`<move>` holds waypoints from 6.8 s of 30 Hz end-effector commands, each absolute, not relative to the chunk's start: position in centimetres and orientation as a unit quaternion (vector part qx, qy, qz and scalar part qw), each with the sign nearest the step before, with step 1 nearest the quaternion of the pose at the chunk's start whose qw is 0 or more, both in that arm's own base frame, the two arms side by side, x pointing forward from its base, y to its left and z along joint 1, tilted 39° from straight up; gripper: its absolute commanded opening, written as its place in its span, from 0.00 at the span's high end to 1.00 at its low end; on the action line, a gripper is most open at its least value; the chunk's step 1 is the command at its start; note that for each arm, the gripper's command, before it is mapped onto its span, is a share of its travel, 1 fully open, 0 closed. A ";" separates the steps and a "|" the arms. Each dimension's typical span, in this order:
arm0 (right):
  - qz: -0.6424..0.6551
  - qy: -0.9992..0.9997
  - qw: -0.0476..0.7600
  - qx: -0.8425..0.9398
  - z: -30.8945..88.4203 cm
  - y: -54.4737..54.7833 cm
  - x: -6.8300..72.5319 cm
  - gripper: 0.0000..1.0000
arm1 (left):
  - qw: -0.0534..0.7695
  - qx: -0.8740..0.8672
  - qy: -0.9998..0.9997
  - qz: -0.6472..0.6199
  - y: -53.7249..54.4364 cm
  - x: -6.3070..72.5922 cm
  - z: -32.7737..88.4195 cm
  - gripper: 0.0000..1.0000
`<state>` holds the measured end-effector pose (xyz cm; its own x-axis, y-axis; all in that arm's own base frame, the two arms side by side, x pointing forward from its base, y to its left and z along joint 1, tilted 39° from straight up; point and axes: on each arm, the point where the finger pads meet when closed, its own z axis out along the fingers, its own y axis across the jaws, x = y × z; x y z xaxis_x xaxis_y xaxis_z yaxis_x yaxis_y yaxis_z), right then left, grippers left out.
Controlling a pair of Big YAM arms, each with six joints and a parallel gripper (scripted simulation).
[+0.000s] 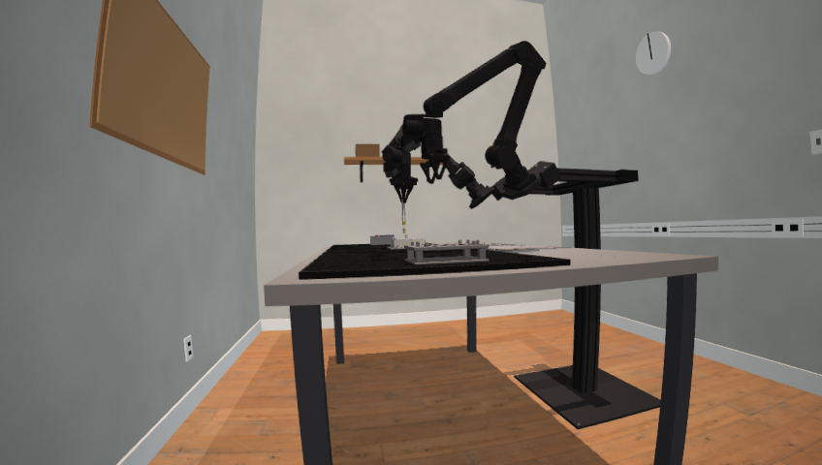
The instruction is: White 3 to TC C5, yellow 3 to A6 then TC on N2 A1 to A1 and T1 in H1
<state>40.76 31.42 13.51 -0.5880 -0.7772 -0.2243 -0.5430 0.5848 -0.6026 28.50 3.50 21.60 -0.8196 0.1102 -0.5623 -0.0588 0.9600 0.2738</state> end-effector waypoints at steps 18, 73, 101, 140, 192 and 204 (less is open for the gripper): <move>-0.244 0.858 0.239 -0.384 12.4 31.2 41.7 0.91 | 0.313 0.019 0.939 0.141 3.4 29.0 22.9 0.00; -0.243 0.857 0.236 -0.389 11.1 31.2 42.1 0.91 | 0.313 0.019 0.939 0.141 3.4 29.0 22.9 0.00; -0.245 0.858 0.238 -0.384 10.9 30.5 42.8 0.91 | 0.313 0.019 0.939 0.141 3.4 29.0 22.9 0.00; -0.242 0.858 0.243 -0.383 10.3 30.7 43.5 0.91 | 0.313 0.019 0.939 0.141 3.4 29.0 22.9 0.00; -0.244 0.858 0.240 -0.383 10.1 30.4 43.5 0.91 | 0.313 0.019 0.939 0.141 3.4 29.0 22.9 0.00; -0.244 0.858 0.240 -0.383 10.1 30.4 43.5 0.91 | 0.313 0.019 0.939 0.141 3.4 29.0 22.9 0.00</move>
<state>42.79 30.63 10.80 -0.5866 -0.7768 -0.2293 -0.5429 0.5872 -0.6004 28.50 3.50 21.60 -0.8196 0.1102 -0.5623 -0.0588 0.9600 0.2738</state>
